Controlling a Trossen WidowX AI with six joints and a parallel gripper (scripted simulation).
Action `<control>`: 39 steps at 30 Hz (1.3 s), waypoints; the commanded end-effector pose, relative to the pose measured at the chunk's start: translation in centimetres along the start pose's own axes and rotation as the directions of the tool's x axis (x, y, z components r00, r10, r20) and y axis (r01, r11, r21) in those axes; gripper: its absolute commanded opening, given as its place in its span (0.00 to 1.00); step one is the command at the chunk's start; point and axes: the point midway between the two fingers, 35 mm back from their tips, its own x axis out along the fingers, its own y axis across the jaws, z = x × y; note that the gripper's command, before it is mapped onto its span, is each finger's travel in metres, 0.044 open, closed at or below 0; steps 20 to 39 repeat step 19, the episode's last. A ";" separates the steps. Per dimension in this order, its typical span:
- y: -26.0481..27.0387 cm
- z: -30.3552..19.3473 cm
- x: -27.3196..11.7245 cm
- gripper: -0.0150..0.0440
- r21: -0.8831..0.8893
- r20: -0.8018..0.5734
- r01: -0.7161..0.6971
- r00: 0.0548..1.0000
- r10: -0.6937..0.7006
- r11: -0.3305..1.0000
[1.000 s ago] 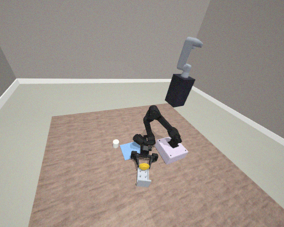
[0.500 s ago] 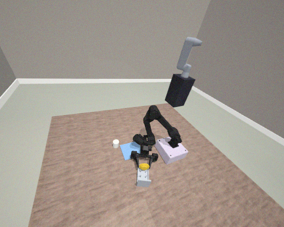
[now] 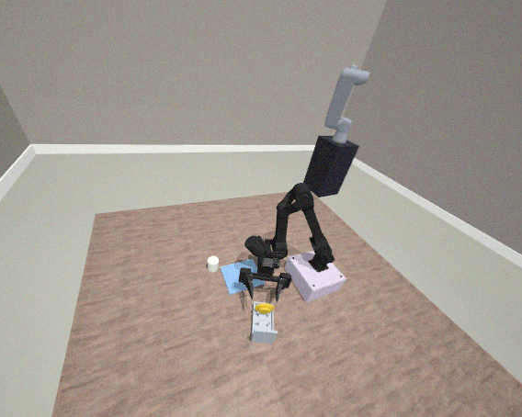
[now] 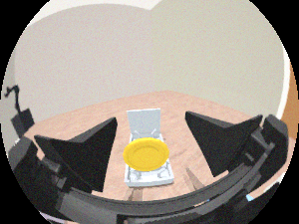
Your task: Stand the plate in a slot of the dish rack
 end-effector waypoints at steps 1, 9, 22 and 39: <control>0.0 2.8 0.0 0.93 0.006 -0.002 0.000 1.000 0.000 1.000; -0.2 6.4 0.0 0.93 0.008 -0.002 0.002 1.000 -0.002 1.000; -4.1 5.8 0.6 0.93 0.212 -0.188 0.166 0.974 -0.126 0.963; -4.1 5.8 0.6 0.93 0.212 -0.188 0.166 0.974 -0.126 0.963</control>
